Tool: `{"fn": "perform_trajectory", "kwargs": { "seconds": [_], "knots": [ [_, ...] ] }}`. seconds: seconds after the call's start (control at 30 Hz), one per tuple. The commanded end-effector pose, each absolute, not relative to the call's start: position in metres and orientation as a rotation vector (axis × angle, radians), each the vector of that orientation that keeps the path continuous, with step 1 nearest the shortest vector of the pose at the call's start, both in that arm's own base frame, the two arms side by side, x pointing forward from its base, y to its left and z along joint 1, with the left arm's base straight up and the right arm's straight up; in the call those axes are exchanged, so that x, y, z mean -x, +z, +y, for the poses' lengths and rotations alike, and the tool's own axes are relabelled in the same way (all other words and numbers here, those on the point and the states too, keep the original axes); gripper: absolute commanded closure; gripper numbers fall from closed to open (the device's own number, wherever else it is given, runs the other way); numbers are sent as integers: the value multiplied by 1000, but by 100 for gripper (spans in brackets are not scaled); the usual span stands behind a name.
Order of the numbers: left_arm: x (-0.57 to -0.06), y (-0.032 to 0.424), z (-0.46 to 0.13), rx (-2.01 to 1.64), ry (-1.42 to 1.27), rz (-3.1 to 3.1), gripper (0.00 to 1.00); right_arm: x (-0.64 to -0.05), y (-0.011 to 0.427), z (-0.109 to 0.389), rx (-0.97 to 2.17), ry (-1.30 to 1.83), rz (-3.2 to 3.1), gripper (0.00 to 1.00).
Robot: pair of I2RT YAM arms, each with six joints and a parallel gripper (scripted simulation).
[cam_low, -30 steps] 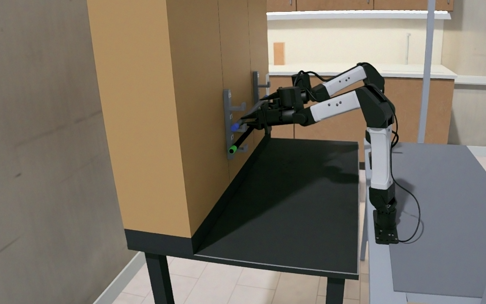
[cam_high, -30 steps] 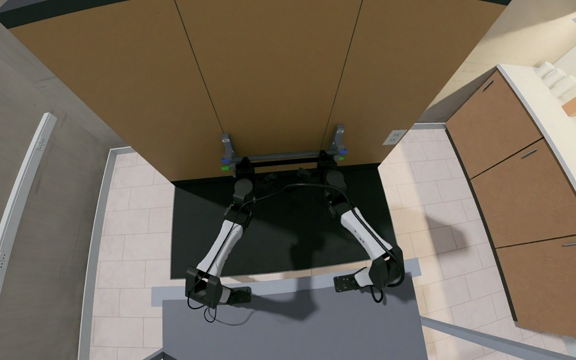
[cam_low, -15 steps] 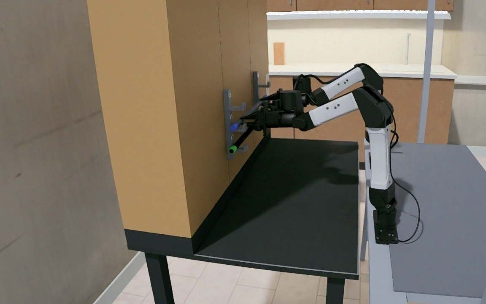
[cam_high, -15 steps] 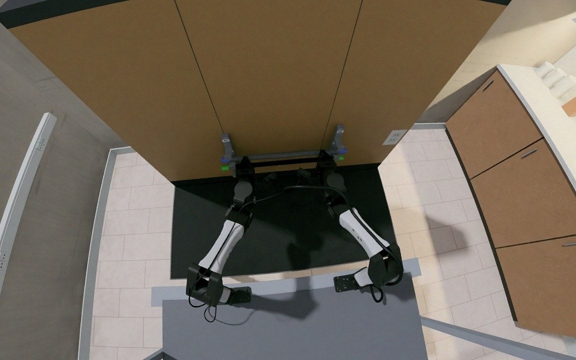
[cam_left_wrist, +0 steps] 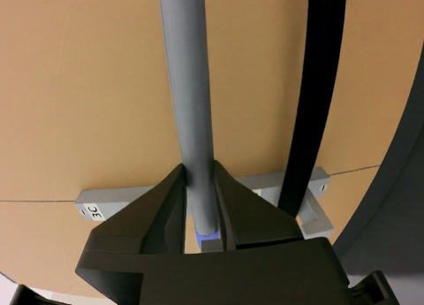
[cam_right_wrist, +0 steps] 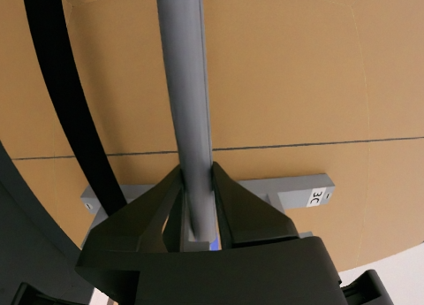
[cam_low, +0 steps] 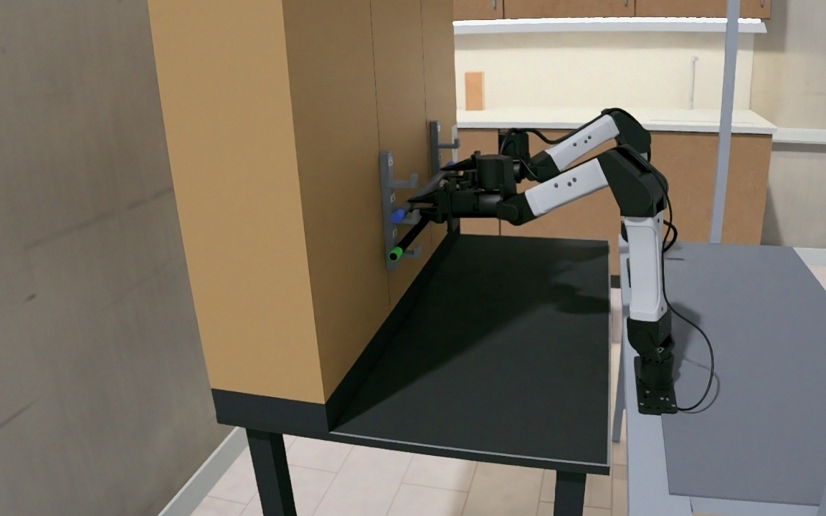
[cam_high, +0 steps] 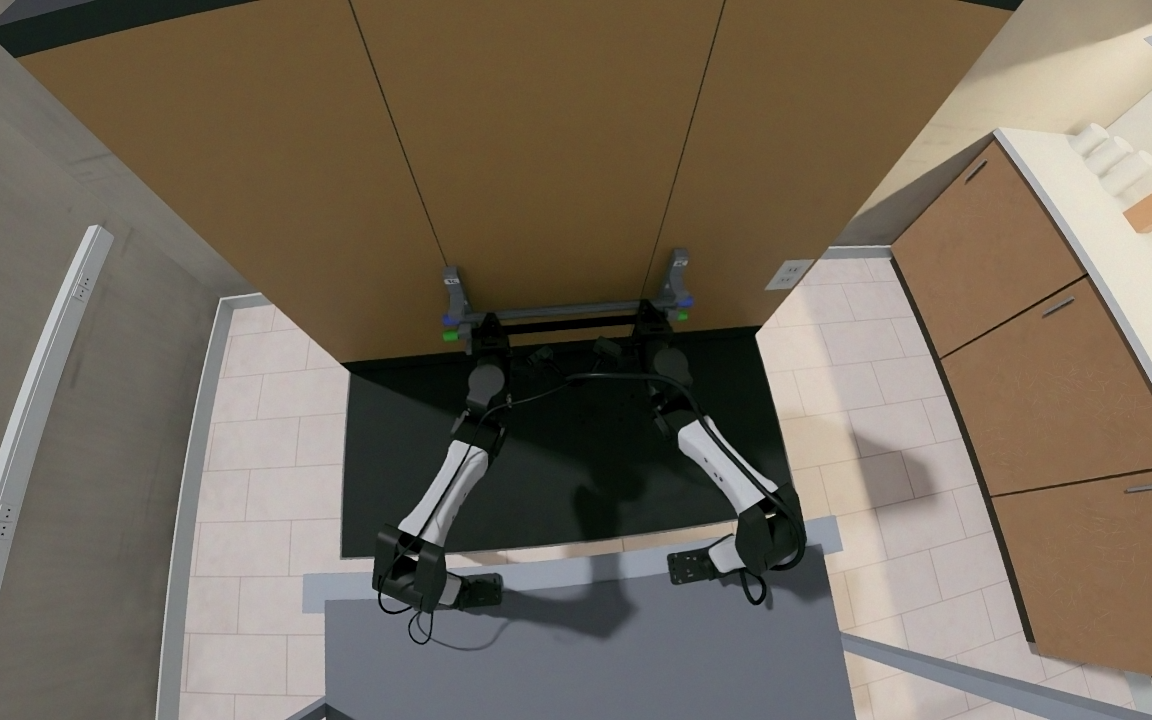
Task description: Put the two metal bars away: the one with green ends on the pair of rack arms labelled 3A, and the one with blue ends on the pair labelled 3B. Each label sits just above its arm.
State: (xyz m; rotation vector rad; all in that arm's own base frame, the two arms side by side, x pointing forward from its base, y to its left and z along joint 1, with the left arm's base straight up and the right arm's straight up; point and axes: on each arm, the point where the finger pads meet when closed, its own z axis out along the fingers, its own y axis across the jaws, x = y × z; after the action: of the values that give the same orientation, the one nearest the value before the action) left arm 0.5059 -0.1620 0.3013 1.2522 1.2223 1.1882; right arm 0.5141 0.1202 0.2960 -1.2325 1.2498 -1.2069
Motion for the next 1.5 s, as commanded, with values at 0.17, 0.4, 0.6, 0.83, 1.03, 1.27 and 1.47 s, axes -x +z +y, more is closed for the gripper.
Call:
{"fn": "perform_trajectory", "kwargs": {
  "seconds": [0.17,0.4,0.6,0.83,1.03,1.27,1.47],
  "knots": [
    [-509,304,-163,-1215,1204,1191,100,-516,299,120,1206,-1221,1221,100],
    [-509,304,-163,-1215,1204,1191,90,-516,299,120,1206,-1221,1221,90],
    [-509,304,-163,-1215,1204,1191,82,-516,299,120,1206,-1221,1221,82],
    [-509,304,-163,-1215,1204,1191,74,-516,299,120,1206,-1221,1221,74],
    [-509,304,-163,-1215,1204,1191,66,-516,299,120,1206,-1221,1221,66],
    [-509,304,-163,-1215,1204,1191,57,-516,299,120,1206,-1221,1221,57],
    [-509,304,-163,-1215,1204,1191,50,-516,299,120,1206,-1221,1221,50]
  ]
}}
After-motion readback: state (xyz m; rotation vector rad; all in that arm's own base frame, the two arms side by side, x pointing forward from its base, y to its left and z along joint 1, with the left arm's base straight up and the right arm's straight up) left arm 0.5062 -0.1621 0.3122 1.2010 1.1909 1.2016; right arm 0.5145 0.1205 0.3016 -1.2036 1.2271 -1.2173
